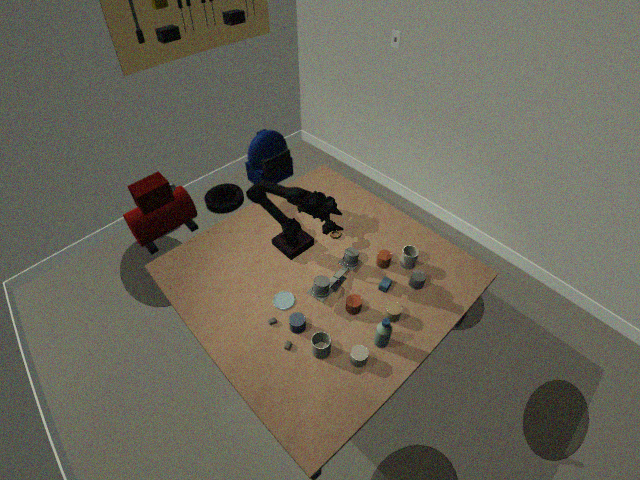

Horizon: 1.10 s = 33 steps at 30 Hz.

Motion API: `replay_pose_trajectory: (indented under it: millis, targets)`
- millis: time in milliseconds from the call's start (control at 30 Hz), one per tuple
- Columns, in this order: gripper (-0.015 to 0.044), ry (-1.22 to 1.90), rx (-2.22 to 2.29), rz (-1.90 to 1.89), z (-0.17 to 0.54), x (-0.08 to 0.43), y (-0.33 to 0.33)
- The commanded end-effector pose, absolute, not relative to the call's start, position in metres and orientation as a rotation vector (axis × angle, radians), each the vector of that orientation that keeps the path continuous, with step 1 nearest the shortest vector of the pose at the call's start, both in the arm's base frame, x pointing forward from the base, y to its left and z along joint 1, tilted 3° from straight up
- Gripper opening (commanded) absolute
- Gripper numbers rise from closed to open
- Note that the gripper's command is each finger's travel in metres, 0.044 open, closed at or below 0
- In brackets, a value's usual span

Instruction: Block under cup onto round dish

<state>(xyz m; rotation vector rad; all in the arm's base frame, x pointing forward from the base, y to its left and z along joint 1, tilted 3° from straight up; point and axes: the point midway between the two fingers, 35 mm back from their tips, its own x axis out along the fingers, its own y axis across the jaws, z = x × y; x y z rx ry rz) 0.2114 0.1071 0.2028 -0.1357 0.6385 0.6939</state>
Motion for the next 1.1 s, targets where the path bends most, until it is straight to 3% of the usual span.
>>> replay_pose_trajectory:
  millis: [0,500,1067]
  targets:
    - [0.044,0.673,-0.13,0.549,0.205,0.218,0.074]
    - [0.044,0.814,-0.065,0.064,0.213,0.198,-0.032]
    - [0.044,0.95,0.232,-0.034,0.207,0.217,-0.026]
